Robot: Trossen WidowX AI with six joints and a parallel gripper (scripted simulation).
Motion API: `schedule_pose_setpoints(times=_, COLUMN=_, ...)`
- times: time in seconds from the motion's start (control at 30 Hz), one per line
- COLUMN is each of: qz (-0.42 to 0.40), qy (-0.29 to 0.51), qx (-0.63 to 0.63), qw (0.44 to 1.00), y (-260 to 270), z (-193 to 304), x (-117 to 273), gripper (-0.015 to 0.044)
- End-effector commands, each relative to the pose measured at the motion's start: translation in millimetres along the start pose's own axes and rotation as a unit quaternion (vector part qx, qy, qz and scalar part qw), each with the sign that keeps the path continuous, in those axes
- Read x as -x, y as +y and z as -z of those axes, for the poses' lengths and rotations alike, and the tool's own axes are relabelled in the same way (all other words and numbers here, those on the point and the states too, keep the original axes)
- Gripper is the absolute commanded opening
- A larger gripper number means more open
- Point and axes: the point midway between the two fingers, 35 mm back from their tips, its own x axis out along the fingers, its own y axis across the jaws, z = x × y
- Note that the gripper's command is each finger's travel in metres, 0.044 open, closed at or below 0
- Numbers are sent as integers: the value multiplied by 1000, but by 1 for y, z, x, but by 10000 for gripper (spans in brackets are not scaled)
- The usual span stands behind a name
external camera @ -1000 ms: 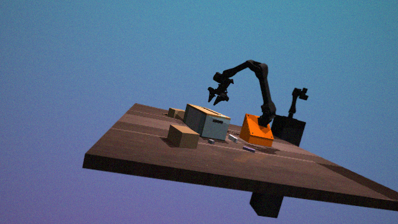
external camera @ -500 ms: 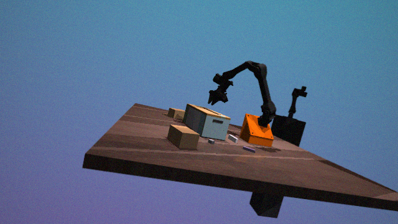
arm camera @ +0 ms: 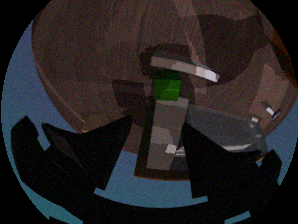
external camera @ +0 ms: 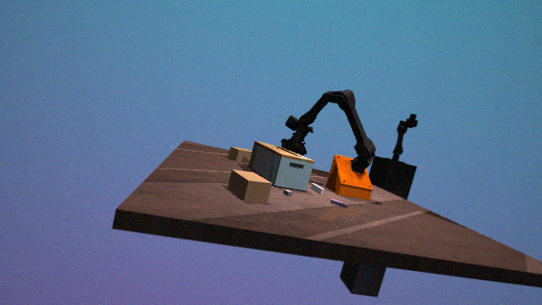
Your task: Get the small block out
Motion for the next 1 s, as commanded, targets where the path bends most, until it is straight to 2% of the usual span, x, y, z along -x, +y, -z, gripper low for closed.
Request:
schedule_pose_setpoints(times=0.0, qz=6, qy=-3, qx=-6, qw=1000, y=-3, z=-6, x=-9, gripper=285)
schedule_pose_setpoints(times=0.97, qz=7, qy=-3, qx=-6, qw=1000, y=-6, z=-25, x=-52, gripper=285)
